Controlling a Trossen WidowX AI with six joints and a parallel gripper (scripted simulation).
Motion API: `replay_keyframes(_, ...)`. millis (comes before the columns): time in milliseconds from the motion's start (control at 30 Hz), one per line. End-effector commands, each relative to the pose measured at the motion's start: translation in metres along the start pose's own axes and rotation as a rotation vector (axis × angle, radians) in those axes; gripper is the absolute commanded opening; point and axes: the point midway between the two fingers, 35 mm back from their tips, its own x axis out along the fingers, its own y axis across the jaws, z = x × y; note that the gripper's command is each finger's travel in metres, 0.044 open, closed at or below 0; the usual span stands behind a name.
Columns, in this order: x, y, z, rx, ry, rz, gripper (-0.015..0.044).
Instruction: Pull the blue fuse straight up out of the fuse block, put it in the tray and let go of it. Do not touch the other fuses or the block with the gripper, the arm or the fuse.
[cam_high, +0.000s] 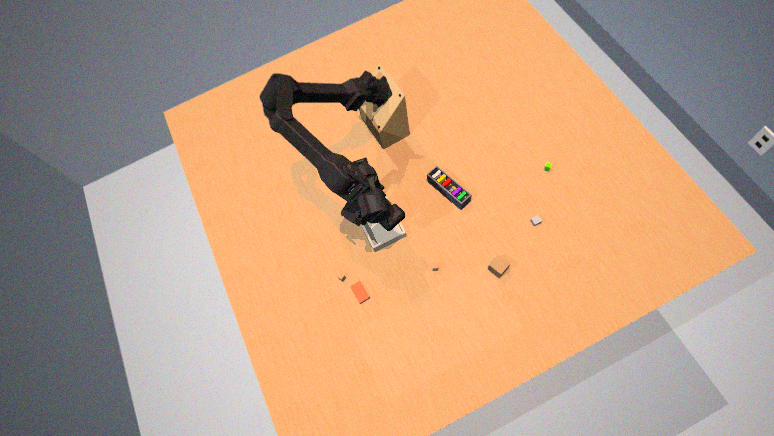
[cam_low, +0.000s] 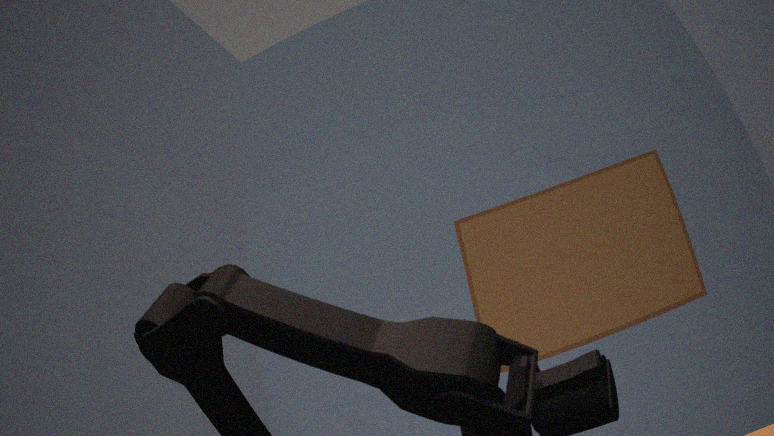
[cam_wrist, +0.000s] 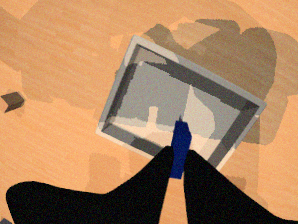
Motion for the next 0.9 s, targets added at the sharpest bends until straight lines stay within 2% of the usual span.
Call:
replay_keyframes(0, 0.006, 0.0, 0.0, -0.005, 0.001, 0.0, 0.0)
replay_keyframes(633, 0.034, -0.001, 0.001, -0.005, -0.002, 0.0, 0.0)
replay_keyframes(867, 0.03, -0.001, 0.002, 0.002, -0.005, -0.001, 0.0184)
